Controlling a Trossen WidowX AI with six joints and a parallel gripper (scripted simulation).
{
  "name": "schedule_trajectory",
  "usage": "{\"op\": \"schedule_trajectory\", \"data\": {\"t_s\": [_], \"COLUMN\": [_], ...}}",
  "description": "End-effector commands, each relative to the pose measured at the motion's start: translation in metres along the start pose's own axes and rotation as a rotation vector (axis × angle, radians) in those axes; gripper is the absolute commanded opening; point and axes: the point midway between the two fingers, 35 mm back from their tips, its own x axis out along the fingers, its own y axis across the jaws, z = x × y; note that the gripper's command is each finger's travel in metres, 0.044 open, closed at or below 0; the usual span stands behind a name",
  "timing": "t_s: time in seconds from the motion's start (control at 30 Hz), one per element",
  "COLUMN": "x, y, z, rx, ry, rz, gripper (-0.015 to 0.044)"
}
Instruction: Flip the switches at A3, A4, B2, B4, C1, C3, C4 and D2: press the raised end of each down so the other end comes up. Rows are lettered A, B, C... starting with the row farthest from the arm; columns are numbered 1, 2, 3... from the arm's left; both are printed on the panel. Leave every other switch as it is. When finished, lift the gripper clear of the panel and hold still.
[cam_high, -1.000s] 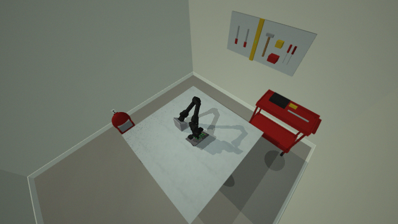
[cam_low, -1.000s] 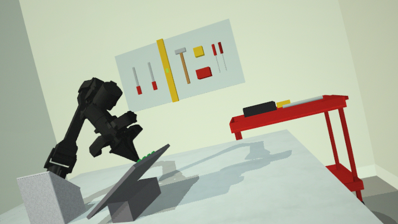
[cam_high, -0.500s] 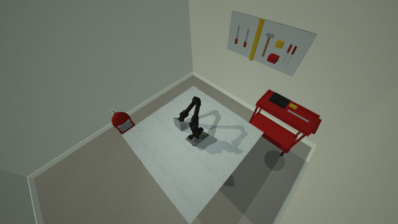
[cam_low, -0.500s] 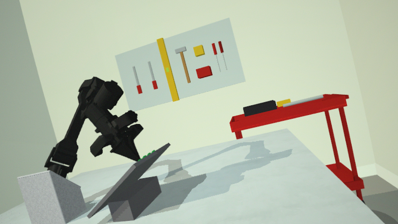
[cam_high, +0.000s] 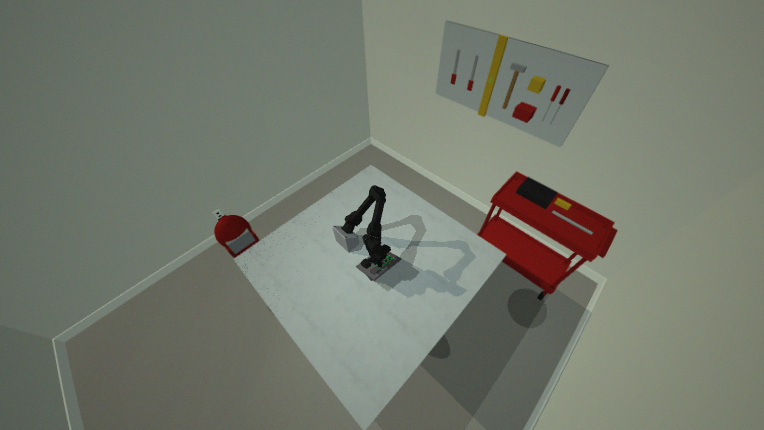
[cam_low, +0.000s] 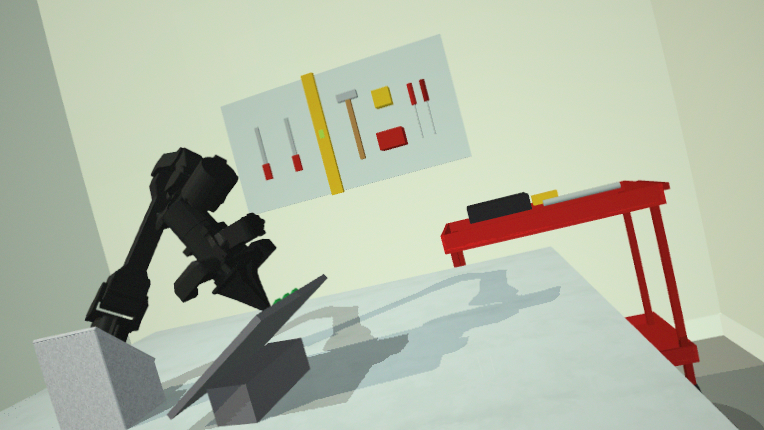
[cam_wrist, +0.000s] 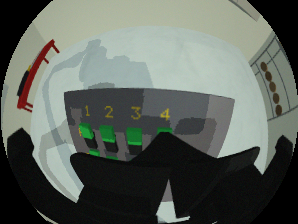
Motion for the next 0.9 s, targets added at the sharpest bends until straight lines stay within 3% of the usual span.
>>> {"op": "schedule_trajectory", "data": {"t_s": [0.0, 0.1, 0.2, 0.27, 0.77, 0.87], "x": [0.001, -0.01, -0.054, -0.064, -0.063, -0.045], "y": [0.0, -0.001, -0.002, -0.001, 0.055, 0.055], "z": [-0.001, 0.0, -0.002, -0.004, -0.043, -0.042], "rx": [0.005, 0.001, 0.005, 0.006, 0.01, 0.009], "ry": [0.003, -0.002, -0.016, -0.02, -0.018, -0.005], "rz": [-0.003, -0.002, -0.007, -0.007, -0.004, -0.004], "gripper": [0.0, 0.0, 0.0, 0.0, 0.0, 0.0]}}
